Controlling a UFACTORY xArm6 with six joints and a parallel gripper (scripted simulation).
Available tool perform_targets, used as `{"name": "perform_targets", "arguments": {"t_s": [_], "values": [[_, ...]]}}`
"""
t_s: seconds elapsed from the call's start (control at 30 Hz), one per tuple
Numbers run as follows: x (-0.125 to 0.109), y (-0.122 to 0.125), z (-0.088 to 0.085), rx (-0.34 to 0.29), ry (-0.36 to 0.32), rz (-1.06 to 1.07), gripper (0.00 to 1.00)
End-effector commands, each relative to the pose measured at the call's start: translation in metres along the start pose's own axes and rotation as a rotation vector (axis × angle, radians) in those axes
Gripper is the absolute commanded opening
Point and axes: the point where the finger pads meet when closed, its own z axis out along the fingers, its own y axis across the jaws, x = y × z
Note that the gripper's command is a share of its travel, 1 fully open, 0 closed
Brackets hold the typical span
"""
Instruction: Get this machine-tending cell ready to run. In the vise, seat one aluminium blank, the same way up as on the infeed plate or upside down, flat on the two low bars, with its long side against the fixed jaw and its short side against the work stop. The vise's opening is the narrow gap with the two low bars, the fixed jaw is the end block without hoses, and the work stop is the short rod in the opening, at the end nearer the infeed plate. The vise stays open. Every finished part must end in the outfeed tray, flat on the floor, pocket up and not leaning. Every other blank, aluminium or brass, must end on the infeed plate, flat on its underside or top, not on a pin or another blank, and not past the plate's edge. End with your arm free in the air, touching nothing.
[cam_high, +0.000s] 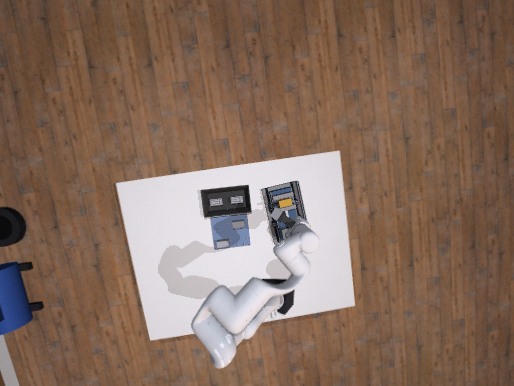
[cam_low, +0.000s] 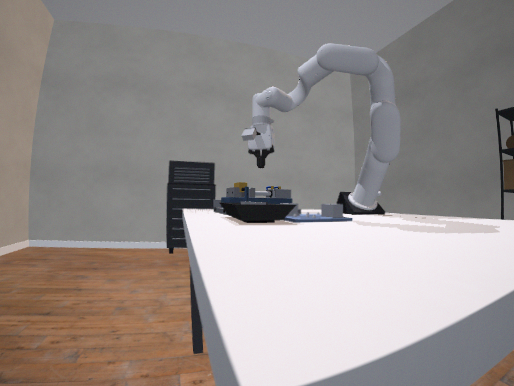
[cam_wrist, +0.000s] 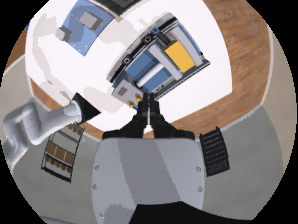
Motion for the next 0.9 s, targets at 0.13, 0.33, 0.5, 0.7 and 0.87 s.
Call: {"name": "perform_targets", "arguments": {"t_s": [0.13,0.33,0.5,0.7,0.87], "values": [[0.004,0.006,-0.002,-0.006,0.006,-0.283,0.00],[0.006,0.009,-0.002,-0.006,0.006,-0.473,0.00],[0.008,0.010,-0.003,-0.007,0.005,-0.568,0.00],[0.011,0.014,-0.003,-0.007,0.005,-0.800,0.00],[0.013,0.017,-0.003,-0.008,0.004,-0.958,0.00]]}}
